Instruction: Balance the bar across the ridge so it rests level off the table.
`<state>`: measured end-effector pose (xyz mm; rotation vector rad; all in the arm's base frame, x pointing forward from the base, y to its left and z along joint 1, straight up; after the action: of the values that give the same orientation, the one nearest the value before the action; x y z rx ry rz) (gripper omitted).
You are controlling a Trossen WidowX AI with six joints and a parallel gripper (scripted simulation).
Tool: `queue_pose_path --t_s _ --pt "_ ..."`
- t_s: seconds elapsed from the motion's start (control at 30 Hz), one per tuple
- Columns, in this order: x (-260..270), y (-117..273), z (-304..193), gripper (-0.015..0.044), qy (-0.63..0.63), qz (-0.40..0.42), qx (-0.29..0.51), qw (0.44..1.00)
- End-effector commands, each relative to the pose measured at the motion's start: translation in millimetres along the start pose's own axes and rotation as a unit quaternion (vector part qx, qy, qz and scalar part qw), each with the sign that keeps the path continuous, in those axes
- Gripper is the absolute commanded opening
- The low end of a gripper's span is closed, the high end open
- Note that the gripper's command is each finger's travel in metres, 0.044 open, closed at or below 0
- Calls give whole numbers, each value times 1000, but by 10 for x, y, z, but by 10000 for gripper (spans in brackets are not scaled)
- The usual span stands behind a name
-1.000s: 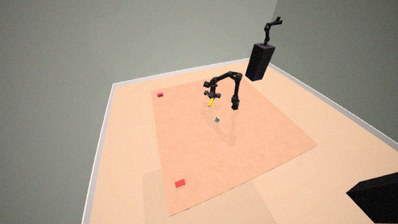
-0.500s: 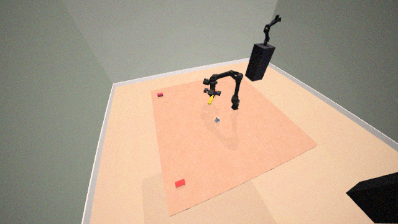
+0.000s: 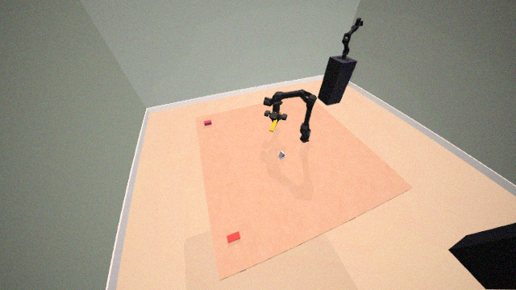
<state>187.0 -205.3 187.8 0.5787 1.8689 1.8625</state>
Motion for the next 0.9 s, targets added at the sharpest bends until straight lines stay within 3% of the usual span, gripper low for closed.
queue_pose_path --t_s 0.0,0.3,0.87 --pt "9 131 1 0 3 -5 3 1000" --pt "29 294 30 0 1 -5 3 1000" --pt "-83 299 633 0 -55 -5 0 998"
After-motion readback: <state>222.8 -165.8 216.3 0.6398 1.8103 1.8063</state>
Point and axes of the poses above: the point midway between the two fingers, 35 mm back from their tips, its own y axis back along the fingers, its own x axis across the jaws, z = x × y, the point moved 7 cm from there along y, back along the fingers, and after that the axes turned 6 degrees about y, right-handed, at the moved point
